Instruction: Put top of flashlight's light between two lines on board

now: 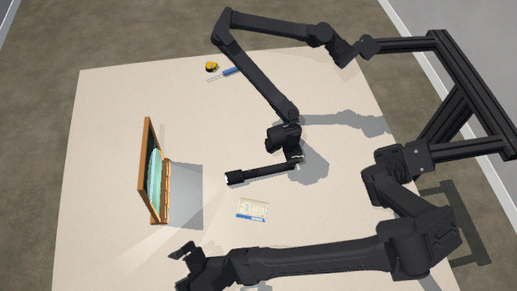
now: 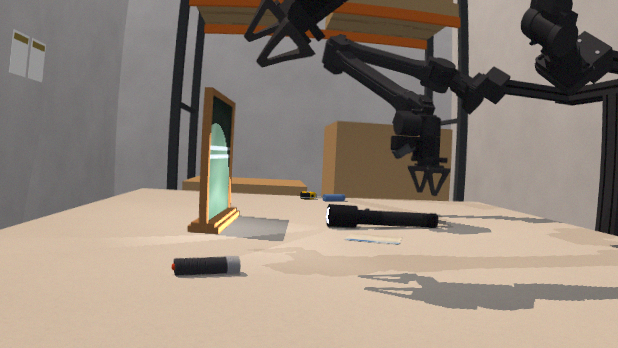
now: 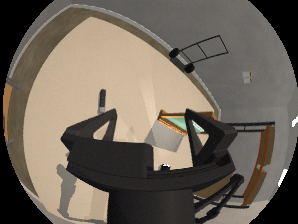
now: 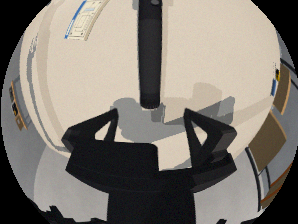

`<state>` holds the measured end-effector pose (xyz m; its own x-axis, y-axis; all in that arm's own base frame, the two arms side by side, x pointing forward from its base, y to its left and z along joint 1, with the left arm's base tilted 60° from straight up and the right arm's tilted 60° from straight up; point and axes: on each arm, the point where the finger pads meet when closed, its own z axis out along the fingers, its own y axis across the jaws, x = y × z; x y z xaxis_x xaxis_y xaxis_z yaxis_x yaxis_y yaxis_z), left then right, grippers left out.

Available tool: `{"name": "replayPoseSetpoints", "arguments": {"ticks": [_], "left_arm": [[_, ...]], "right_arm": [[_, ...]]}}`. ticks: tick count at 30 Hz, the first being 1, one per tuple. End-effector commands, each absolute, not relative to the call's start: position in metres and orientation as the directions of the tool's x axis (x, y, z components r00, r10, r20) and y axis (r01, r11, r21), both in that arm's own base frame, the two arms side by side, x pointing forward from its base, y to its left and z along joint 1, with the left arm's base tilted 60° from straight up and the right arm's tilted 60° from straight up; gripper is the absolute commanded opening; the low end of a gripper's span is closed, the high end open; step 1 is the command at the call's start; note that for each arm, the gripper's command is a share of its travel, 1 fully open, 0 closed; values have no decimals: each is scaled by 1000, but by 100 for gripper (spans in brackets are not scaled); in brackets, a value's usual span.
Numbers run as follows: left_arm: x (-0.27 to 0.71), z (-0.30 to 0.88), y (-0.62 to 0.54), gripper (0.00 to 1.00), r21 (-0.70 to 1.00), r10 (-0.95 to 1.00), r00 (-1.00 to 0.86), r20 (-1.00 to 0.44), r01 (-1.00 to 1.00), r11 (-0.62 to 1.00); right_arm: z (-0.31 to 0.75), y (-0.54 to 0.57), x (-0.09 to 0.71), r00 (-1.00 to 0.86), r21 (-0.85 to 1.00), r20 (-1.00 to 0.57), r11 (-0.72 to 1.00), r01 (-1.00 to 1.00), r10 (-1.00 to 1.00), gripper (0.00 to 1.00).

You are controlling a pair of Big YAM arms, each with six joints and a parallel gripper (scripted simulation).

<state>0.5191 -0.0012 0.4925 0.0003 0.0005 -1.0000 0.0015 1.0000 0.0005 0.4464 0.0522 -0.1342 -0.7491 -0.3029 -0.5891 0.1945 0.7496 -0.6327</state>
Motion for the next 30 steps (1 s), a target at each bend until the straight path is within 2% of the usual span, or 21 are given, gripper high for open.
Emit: {"name": "replayPoseSetpoints", "arguments": {"ticks": [1, 30], "left_arm": [[507, 532, 6, 100, -16, -15, 82, -997, -8, 1000], [505, 538, -2, 100, 6, 6, 82, -997, 4, 1000]], "right_arm": [[-127, 62, 451, -730, -613, -615, 763, 204, -299, 95], [-157, 23, 477, -748, -630, -593, 750, 201, -298, 95]]}}
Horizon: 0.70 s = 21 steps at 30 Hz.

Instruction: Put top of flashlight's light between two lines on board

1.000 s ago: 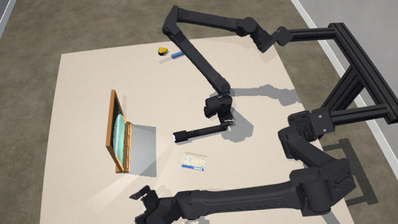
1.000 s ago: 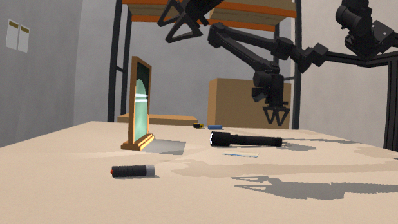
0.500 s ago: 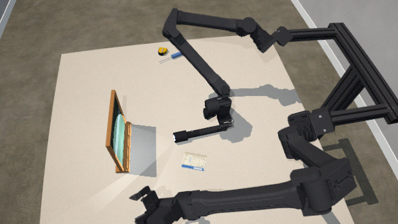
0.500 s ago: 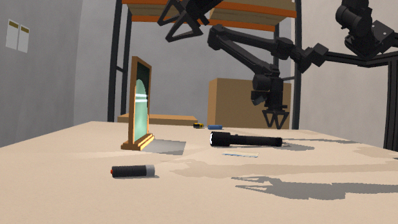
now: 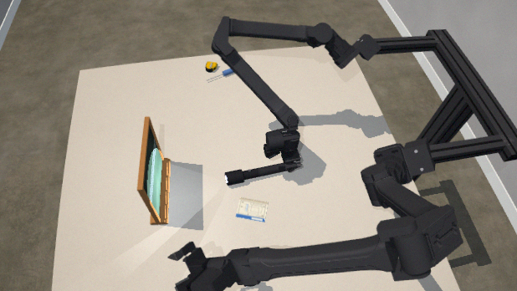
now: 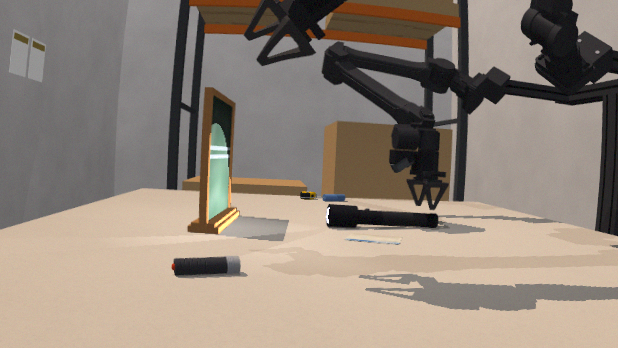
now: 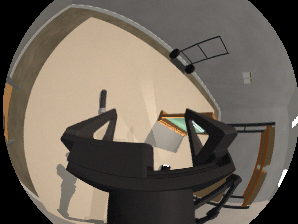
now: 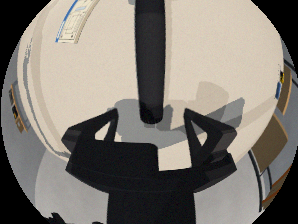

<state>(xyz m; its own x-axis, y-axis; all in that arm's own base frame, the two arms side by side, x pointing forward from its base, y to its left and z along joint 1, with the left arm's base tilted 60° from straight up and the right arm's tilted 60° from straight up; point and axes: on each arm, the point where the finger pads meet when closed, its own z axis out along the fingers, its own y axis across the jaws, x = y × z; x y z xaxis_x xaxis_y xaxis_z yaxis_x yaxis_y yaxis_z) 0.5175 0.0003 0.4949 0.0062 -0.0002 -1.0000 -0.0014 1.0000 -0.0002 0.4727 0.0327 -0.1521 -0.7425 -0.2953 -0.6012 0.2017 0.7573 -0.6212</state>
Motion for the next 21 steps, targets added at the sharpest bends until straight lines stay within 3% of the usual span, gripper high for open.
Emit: {"name": "replayPoseSetpoints", "arguments": {"ticks": [1, 21], "left_arm": [[505, 538, -2, 100, 6, 6, 82, -997, 4, 1000], [505, 538, -2, 100, 6, 6, 82, -997, 4, 1000]], "right_arm": [[-158, 22, 478, -748, -630, -593, 750, 201, -298, 95], [-173, 3, 496, -748, -630, -593, 750, 201, -298, 95]]}}
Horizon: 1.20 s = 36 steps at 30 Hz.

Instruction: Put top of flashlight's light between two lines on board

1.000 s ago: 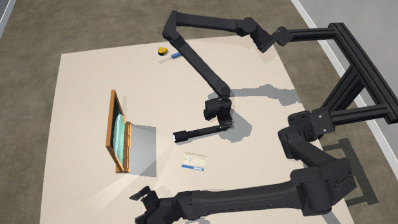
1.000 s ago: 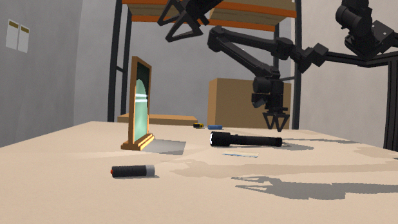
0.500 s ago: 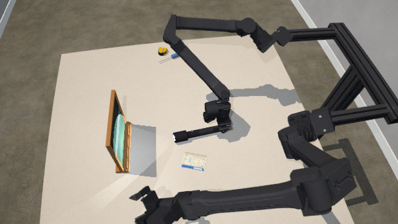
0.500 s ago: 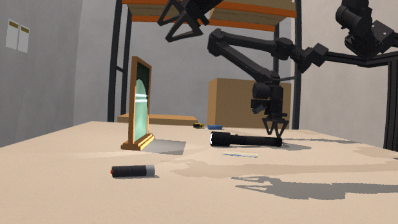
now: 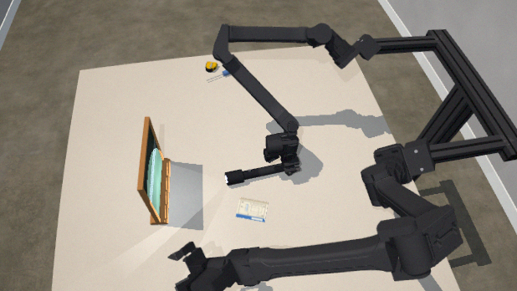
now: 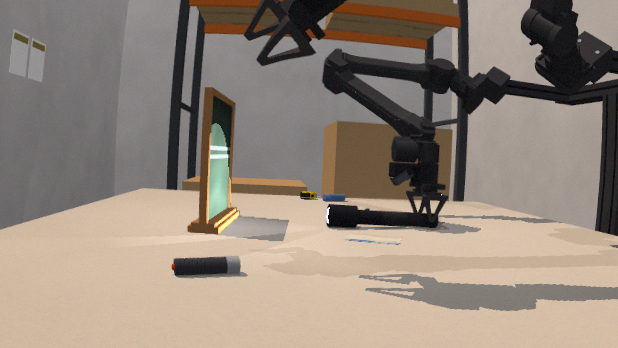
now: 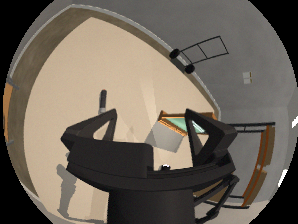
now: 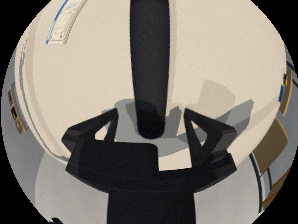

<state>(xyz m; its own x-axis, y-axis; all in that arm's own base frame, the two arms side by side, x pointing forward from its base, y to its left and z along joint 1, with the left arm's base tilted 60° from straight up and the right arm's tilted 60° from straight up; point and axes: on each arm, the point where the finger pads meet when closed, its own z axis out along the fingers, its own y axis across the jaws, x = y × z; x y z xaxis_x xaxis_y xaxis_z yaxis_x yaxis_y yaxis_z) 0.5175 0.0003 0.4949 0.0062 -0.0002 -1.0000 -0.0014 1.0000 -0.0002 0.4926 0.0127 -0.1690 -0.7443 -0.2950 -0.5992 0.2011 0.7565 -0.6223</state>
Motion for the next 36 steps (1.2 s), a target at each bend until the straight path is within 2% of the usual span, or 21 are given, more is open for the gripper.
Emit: {"name": "replayPoseSetpoints", "arguments": {"ticks": [1, 6, 7, 36], "left_arm": [[505, 538, -2, 100, 6, 6, 82, -997, 4, 1000], [505, 538, -2, 100, 6, 6, 82, -997, 4, 1000], [505, 538, -1, 100, 6, 6, 82, -997, 4, 1000], [524, 521, -8, 100, 28, 27, 61, -998, 18, 999]], "right_arm": [[-173, 3, 496, -748, -630, -593, 750, 201, -298, 95], [-176, 0, 501, -747, -629, -594, 751, 200, -298, 95], [-176, 0, 501, -747, -630, -594, 751, 200, -299, 29], [-175, -5, 481, -772, -652, -554, 738, 172, -310, 29]]}}
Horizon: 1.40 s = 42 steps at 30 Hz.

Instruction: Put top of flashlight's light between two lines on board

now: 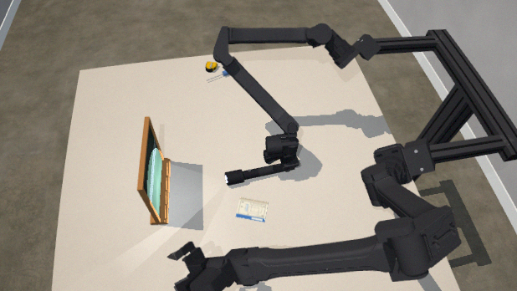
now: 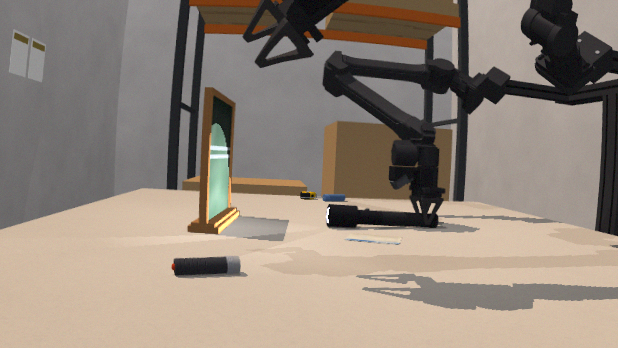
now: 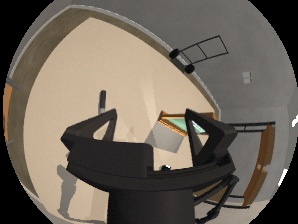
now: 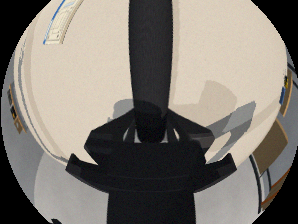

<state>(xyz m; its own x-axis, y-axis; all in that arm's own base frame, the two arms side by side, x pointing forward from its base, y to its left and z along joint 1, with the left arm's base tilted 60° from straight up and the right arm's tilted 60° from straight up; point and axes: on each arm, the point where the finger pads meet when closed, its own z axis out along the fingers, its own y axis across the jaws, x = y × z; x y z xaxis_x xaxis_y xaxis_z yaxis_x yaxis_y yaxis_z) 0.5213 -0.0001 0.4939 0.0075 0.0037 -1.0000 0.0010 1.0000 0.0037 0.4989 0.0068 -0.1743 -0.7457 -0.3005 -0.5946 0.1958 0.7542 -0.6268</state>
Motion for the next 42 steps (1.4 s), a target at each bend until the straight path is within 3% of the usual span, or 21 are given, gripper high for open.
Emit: {"name": "replayPoseSetpoints", "arguments": {"ticks": [1, 20, 42], "left_arm": [[526, 509, -8, 100, 33, 33, 45, -998, 20, 999], [608, 495, -65, 100, 244, 200, 239, -950, 172, 954], [692, 376, -166, 100, 620, 368, 627, -687, 240, 747]], "right_arm": [[-175, -5, 481, -772, -652, -554, 738, 172, -310, 29], [-175, -5, 481, -772, -652, -554, 738, 172, -310, 29], [-175, -5, 481, -772, -652, -554, 738, 172, -310, 29]]}}
